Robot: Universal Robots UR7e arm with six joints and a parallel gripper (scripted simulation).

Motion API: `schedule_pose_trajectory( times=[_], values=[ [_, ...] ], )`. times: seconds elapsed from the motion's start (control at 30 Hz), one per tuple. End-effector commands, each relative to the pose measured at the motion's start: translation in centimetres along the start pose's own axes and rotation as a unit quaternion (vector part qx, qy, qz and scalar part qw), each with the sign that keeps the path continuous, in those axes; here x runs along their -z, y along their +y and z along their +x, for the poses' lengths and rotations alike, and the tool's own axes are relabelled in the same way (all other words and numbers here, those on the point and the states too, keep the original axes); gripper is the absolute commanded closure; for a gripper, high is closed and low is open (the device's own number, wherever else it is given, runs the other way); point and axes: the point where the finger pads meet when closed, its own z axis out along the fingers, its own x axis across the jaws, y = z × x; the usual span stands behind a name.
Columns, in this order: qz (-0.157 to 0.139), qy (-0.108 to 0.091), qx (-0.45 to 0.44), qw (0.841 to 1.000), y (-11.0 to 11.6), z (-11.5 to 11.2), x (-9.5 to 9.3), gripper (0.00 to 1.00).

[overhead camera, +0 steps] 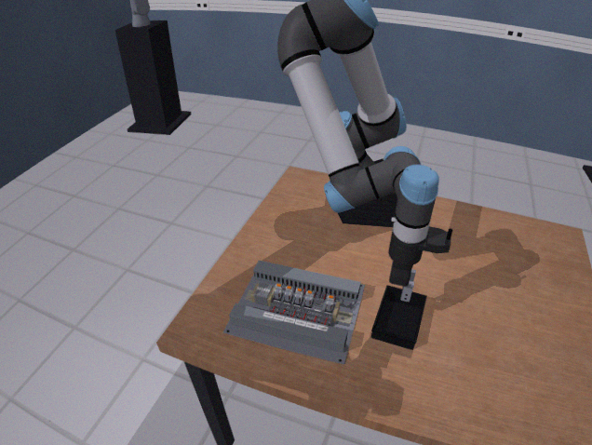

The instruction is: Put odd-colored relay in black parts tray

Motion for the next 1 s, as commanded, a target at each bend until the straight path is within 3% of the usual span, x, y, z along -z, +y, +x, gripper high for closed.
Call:
schedule_pose_trajectory(
  times=[0.0, 0.97],
  values=[
    [0.000, 0.000, 0.000, 1.000, 0.1, 0.0, -1.1, 1.00],
    [0.000, 0.000, 0.000, 1.000, 0.0, -0.1, -7.2, 1.00]
  ],
)
